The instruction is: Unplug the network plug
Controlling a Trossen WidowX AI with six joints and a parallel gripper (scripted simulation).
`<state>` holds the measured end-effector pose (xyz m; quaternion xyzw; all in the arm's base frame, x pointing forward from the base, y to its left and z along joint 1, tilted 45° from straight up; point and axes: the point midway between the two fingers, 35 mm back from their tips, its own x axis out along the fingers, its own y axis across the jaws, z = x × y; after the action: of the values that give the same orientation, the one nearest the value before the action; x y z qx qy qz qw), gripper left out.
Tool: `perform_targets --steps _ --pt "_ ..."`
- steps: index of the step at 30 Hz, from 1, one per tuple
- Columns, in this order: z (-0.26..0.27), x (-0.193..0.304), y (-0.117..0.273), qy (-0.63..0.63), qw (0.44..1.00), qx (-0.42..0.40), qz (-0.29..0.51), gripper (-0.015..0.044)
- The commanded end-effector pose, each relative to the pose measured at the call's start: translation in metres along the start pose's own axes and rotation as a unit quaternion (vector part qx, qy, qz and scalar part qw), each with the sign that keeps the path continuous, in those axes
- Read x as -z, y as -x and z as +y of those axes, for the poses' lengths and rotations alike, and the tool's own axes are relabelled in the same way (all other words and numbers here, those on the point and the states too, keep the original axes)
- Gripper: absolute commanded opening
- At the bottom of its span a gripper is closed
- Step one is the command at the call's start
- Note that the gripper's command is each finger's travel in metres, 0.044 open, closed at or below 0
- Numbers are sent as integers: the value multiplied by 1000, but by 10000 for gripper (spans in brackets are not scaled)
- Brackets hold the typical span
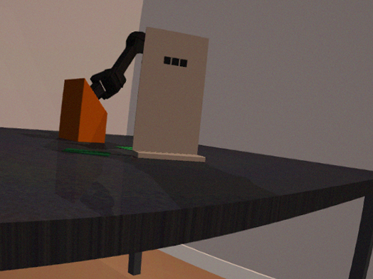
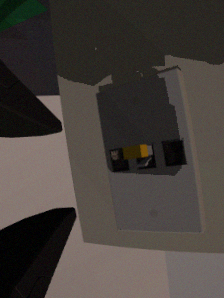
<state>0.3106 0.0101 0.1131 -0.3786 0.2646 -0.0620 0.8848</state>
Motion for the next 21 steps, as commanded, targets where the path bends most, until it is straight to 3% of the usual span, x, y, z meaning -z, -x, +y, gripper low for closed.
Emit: perform_targets --steps 1,21 --pt "0 -3 -13 1 1000 0 -1 156" --pt "-1 -9 -36 -1 1000 1 0 156"
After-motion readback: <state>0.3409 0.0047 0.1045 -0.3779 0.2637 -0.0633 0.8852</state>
